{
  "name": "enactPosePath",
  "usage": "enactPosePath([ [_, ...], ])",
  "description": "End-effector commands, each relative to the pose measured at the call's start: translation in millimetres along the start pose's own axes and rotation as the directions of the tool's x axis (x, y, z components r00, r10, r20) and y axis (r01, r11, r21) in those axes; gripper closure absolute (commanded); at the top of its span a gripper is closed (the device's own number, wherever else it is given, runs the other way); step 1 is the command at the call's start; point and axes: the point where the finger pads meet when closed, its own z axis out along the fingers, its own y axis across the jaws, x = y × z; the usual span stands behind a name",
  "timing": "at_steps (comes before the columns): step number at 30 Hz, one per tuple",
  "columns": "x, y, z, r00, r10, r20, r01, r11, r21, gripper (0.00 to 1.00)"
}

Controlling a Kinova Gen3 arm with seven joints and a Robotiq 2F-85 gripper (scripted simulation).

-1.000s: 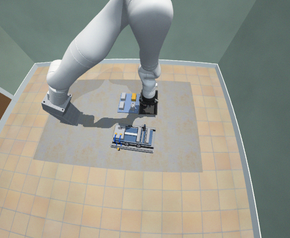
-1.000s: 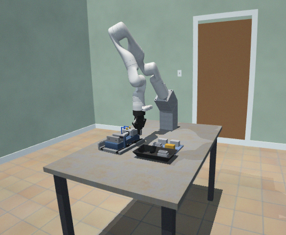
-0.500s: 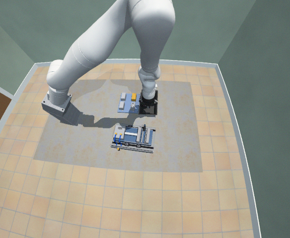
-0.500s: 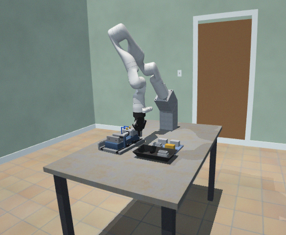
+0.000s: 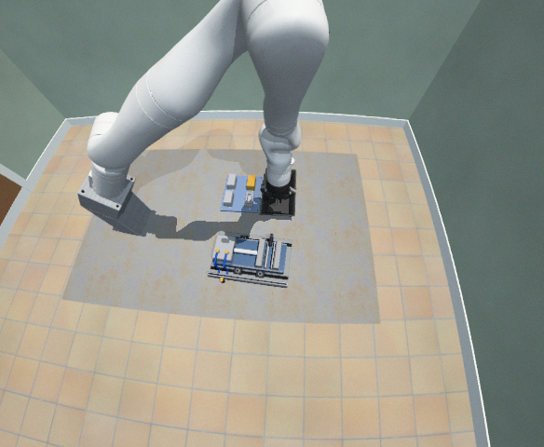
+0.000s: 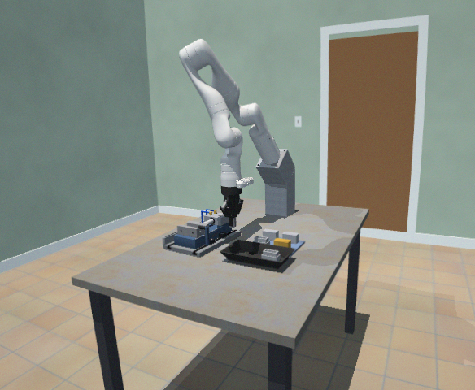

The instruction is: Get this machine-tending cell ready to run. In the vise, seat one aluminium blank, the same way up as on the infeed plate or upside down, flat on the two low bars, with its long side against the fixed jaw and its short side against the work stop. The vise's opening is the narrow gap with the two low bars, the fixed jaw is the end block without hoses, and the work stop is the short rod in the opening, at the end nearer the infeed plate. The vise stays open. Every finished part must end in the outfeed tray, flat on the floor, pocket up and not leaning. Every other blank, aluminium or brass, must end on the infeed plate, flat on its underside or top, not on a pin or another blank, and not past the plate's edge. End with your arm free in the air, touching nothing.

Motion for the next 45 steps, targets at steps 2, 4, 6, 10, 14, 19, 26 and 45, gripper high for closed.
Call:
enactPosePath([
  [2, 0.2, 0.5, -0.6, 1.000, 0.000, -0.001, 0.000, 1.000, -0.001, 1.00],
  [4, 0.2, 0.5, -0.6, 1.000, 0.000, -0.001, 0.000, 1.000, -0.001, 1.00],
  [6, 0.2, 0.5, -0.6, 1.000, 0.000, -0.001, 0.000, 1.000, -0.001, 1.00],
  [10, 0.2, 0.5, -0.6, 1.000, 0.000, -0.001, 0.000, 1.000, -0.001, 1.00],
  [14, 0.2, 0.5, -0.6, 1.000, 0.000, -0.001, 0.000, 1.000, -0.001, 1.00],
  [19, 0.2, 0.5, -0.6, 1.000, 0.000, -0.001, 0.000, 1.000, -0.001, 1.00],
  [26, 0.2, 0.5, -0.7, 1.000, 0.000, -0.001, 0.000, 1.000, -0.001, 1.00],
  [45, 0.2, 0.5, -25.0, 1.000, 0.000, -0.001, 0.000, 1.000, -0.001, 1.00],
])
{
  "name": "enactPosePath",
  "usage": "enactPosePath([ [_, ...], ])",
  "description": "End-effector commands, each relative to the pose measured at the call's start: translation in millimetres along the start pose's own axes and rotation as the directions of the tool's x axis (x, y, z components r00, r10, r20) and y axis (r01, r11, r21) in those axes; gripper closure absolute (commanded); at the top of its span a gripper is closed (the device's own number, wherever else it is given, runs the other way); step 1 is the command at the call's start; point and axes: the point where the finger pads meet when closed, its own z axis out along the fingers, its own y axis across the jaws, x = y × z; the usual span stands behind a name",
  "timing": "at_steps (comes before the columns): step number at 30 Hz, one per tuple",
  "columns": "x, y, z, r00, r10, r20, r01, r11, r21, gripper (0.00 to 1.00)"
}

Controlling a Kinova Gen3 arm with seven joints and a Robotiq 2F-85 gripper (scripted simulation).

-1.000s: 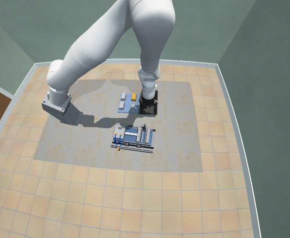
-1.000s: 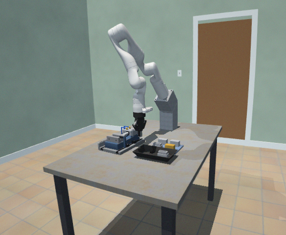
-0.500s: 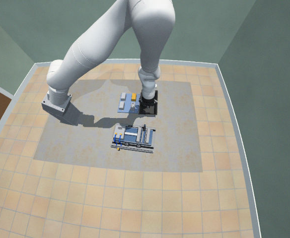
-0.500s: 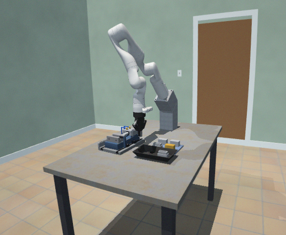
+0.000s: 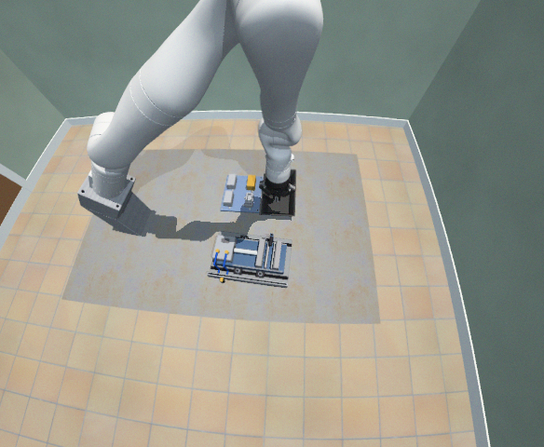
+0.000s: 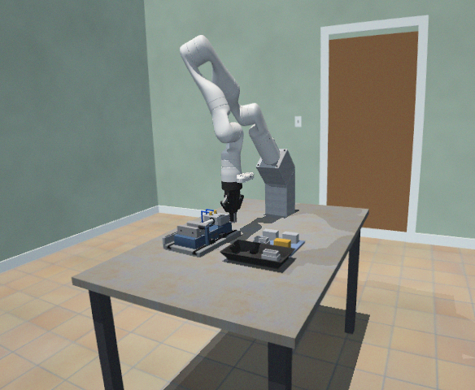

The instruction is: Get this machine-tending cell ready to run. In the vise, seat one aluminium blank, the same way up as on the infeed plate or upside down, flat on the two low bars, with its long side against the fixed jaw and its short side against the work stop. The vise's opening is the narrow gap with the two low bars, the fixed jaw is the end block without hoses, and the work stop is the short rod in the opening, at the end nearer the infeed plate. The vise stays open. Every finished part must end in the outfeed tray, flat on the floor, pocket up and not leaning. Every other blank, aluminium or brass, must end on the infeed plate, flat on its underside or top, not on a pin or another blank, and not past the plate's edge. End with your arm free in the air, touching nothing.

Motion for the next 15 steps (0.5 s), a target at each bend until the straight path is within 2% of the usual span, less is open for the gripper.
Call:
enactPosePath([
  [1, -0.3, 4.7, -10.5, 1.000, 0.002, -0.002, -0.002, 1.000, -0.012, 1.00],
  [15, -0.3, 4.3, -39.9, 1.000, 0.002, -0.002, -0.002, 1.000, -0.012, 1.00],
])
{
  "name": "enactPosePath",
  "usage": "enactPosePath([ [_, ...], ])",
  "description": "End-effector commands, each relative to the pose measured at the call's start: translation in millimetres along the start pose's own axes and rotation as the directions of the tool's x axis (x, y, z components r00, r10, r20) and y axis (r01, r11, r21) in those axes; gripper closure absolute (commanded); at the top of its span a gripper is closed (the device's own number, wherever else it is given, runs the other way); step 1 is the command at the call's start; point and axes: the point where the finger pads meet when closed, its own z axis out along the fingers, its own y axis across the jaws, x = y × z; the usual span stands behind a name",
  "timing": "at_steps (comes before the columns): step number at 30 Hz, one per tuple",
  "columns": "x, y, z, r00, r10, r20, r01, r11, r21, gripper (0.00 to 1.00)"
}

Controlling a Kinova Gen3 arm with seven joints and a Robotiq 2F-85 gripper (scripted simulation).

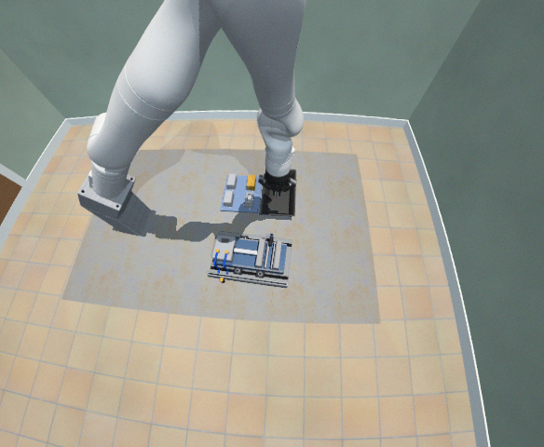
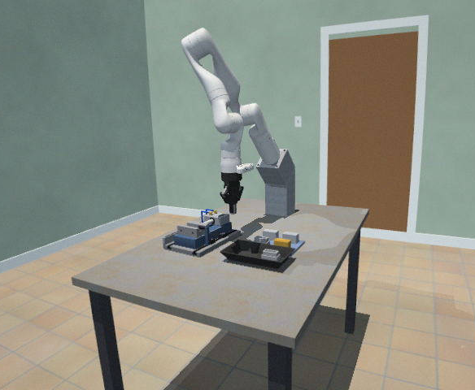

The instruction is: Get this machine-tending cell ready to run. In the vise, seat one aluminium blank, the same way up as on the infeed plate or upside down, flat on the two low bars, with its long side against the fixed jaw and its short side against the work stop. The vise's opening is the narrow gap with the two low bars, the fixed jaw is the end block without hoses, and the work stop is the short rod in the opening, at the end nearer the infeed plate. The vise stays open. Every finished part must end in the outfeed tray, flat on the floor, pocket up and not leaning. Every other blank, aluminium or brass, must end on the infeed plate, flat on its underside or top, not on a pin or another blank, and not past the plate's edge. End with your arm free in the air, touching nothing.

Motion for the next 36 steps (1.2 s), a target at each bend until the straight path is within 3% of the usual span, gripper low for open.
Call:
enactPosePath([
  [1, -0.6, 4.7, -8.8, 1.000, 0.003, -0.001, -0.003, 1.000, -0.013, 1.00],
  [36, -4.6, 6.2, -14.6, 0.999, -0.032, 0.002, 0.032, 0.999, -0.009, 1.00],
])
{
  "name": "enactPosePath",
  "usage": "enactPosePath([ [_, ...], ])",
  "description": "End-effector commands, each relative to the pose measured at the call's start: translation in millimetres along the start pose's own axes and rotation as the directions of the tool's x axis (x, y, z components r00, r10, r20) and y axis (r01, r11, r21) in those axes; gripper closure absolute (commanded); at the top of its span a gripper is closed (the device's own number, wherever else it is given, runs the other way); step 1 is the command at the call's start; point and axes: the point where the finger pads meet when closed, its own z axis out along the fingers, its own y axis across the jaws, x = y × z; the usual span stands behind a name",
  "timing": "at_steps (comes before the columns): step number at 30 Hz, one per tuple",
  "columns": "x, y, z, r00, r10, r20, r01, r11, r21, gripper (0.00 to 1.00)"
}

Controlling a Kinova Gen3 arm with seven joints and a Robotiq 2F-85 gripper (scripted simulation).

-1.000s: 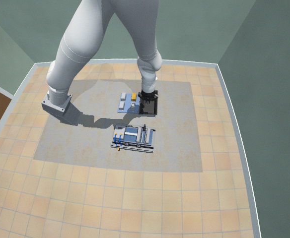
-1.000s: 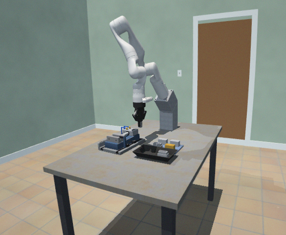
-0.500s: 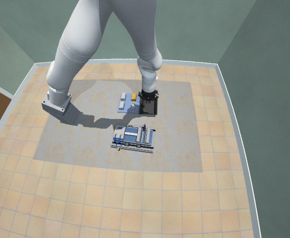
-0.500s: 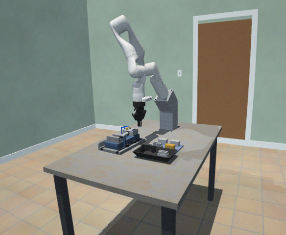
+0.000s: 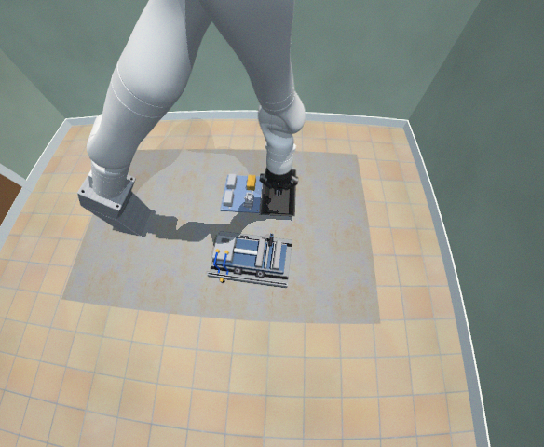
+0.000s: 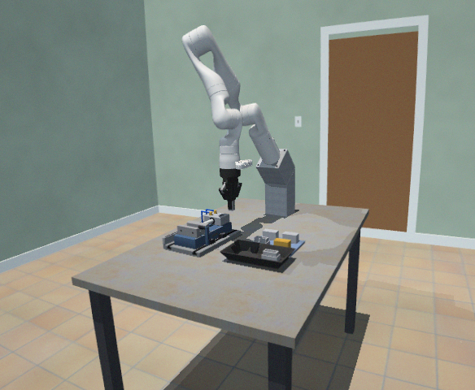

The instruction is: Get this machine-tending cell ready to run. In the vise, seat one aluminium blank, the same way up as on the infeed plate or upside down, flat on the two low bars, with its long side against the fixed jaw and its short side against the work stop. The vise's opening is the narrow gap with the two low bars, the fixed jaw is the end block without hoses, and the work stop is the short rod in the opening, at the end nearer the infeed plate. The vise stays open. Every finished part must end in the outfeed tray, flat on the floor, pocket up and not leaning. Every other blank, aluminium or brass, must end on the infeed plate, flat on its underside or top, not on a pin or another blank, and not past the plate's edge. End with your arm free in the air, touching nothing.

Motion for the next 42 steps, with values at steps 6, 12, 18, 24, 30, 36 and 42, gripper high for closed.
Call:
enactPosePath([
  [6, -5.6, 2.7, 0.9, 0.999, -0.039, 0.004, 0.039, 0.999, 0.003, 1.00],
  [12, -9.4, 4.2, 1.8, 0.997, -0.072, 0.006, 0.071, 0.997, 0.007, 1.00],
  [18, -16.6, 6.9, 3.5, 0.991, -0.134, 0.008, 0.134, 0.991, 0.014, 1.00],
  [24, -25.6, 10.3, 5.4, 0.978, -0.210, 0.009, 0.210, 0.977, 0.023, 1.00],
  [30, -32.5, 13.0, 6.7, 0.963, -0.269, 0.009, 0.268, 0.963, 0.030, 1.00],
  [36, -44.2, 17.6, 8.7, 0.932, -0.363, 0.005, 0.363, 0.931, 0.039, 1.00],
  [42, -57.1, 22.8, 10.4, 0.886, -0.464, -0.001, 0.463, 0.885, 0.046, 1.00],
])
